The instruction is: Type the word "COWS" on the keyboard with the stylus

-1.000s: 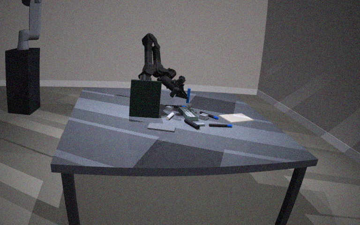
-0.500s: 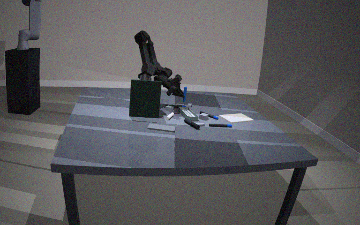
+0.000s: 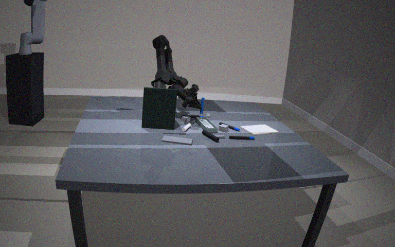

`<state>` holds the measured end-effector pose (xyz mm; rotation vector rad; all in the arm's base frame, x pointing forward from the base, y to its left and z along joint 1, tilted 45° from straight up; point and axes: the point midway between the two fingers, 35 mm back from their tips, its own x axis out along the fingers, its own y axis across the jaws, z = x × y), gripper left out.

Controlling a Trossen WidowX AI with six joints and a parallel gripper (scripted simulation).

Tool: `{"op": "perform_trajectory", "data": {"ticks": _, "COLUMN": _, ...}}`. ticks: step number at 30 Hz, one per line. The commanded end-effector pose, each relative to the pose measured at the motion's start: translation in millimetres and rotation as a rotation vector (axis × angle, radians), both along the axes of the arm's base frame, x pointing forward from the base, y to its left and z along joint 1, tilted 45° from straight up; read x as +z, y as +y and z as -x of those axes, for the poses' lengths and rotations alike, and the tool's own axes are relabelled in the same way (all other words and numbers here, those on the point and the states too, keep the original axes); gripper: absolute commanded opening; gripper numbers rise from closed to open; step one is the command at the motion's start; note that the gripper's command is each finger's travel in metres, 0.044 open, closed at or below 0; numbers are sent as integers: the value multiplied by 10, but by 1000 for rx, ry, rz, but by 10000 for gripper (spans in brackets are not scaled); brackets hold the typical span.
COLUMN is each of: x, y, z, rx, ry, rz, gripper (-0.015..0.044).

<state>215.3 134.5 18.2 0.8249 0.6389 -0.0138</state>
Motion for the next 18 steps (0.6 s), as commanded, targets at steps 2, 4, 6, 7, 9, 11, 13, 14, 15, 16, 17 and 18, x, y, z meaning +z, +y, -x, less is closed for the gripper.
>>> {"op": "perform_trajectory", "data": {"ticks": 2, "x": -42, "y": 24, "z": 8, "rx": -3, "ry": 3, "rz": 3, "gripper": 0}}
{"op": "perform_trajectory", "data": {"ticks": 4, "x": -47, "y": 29, "z": 10, "rx": -3, "ry": 3, "rz": 3, "gripper": 53}}
{"op": "perform_trajectory", "data": {"ticks": 6, "x": -52, "y": 33, "z": 11, "rx": -3, "ry": 3, "rz": 3, "gripper": 81}}
{"op": "perform_trajectory", "data": {"ticks": 7, "x": -55, "y": 37, "z": 11, "rx": -3, "ry": 3, "rz": 3, "gripper": 81}}
{"op": "perform_trajectory", "data": {"ticks": 9, "x": -59, "y": 40, "z": 12, "rx": -3, "ry": 3, "rz": 3, "gripper": 81}}
{"op": "perform_trajectory", "data": {"ticks": 11, "x": -63, "y": 43, "z": 13, "rx": -3, "ry": 3, "rz": 3, "gripper": 81}}
{"op": "perform_trajectory", "data": {"ticks": 13, "x": -70, "y": 50, "z": 14, "rx": -3, "ry": 3, "rz": 3, "gripper": 81}}
{"op": "perform_trajectory", "data": {"ticks": 14, "x": -76, "y": 55, "z": 15, "rx": -3, "ry": 3, "rz": 3, "gripper": 81}}
{"op": "perform_trajectory", "data": {"ticks": 15, "x": -83, "y": 62, "z": 15, "rx": -3, "ry": 3, "rz": 3, "gripper": 81}}
{"op": "perform_trajectory", "data": {"ticks": 16, "x": -88, "y": 67, "z": 16, "rx": -3, "ry": 3, "rz": 3, "gripper": 81}}
{"op": "perform_trajectory", "data": {"ticks": 17, "x": -92, "y": 71, "z": 16, "rx": -3, "ry": 3, "rz": 3, "gripper": 81}}
{"op": "perform_trajectory", "data": {"ticks": 18, "x": -97, "y": 76, "z": 17, "rx": -3, "ry": 3, "rz": 3, "gripper": 81}}
